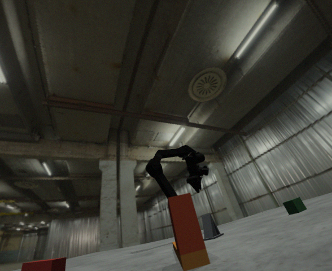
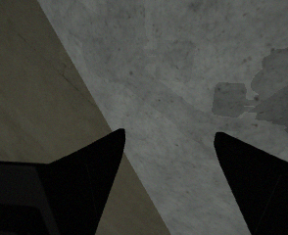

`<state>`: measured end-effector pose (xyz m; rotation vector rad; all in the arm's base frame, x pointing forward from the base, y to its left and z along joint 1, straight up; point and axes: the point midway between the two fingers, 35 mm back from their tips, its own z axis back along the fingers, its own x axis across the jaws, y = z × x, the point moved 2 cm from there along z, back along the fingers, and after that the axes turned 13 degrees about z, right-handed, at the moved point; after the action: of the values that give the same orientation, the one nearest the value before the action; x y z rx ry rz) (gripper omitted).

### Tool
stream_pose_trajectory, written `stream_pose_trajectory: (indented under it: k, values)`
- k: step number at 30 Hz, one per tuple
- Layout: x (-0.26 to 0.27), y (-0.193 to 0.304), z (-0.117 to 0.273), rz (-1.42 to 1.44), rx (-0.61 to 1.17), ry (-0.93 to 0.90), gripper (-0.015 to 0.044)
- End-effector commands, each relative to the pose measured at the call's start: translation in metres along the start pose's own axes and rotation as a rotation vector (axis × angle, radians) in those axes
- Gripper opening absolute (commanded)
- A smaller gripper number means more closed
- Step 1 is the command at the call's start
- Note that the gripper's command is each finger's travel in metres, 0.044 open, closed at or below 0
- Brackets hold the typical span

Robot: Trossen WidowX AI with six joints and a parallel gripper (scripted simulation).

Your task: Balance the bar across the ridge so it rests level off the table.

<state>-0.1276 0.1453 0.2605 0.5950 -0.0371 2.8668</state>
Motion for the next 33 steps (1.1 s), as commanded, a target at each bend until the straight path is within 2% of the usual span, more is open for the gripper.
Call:
stream_pose_trajectory:
  k: [1, 33]
  values:
    - [-0.003, -0.009, 0.002, -0.068, -0.022, 0.004, 0.0315]
    - [-0.064, -0.104, 0.035, -0.816, -0.229, 0.015, 0.0315]
